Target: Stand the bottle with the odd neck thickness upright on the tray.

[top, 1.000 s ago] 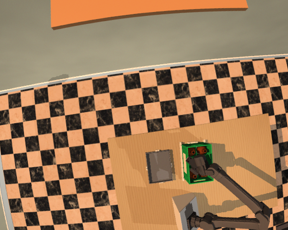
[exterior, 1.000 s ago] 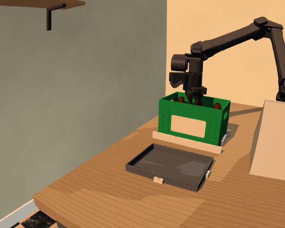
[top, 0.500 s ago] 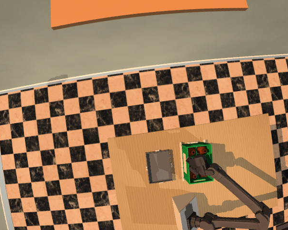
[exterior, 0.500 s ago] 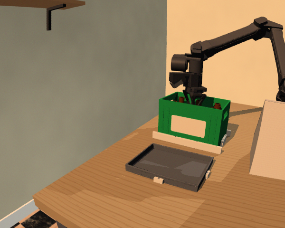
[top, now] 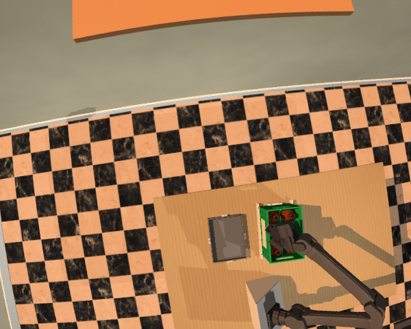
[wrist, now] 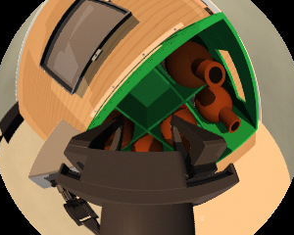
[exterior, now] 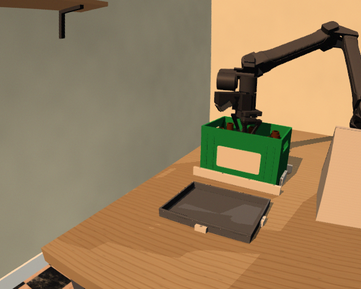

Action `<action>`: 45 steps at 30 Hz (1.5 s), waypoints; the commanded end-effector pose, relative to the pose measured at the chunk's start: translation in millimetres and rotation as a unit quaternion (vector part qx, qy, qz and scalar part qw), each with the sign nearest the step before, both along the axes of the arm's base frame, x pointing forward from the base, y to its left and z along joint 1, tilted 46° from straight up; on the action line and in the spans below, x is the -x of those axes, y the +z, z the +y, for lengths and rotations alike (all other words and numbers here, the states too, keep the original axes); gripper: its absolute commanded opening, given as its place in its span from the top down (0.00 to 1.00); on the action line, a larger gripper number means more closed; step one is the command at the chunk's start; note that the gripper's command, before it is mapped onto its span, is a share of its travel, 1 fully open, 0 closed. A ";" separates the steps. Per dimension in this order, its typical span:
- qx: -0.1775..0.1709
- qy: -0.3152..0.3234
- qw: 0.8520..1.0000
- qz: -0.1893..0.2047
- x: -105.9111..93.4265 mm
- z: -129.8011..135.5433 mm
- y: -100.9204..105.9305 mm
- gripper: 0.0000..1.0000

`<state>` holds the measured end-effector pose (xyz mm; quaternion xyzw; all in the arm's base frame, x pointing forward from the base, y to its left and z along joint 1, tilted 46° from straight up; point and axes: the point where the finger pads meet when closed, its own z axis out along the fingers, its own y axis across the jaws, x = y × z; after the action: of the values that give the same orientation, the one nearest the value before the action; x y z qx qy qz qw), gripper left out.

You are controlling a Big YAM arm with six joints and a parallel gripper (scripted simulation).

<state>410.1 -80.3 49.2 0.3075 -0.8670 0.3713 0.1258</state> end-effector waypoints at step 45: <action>-0.005 0.004 1.000 -0.022 -14.6 49.5 52.7 0.39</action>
<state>409.8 -50.0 77.8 0.3132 -0.8647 0.3689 0.1347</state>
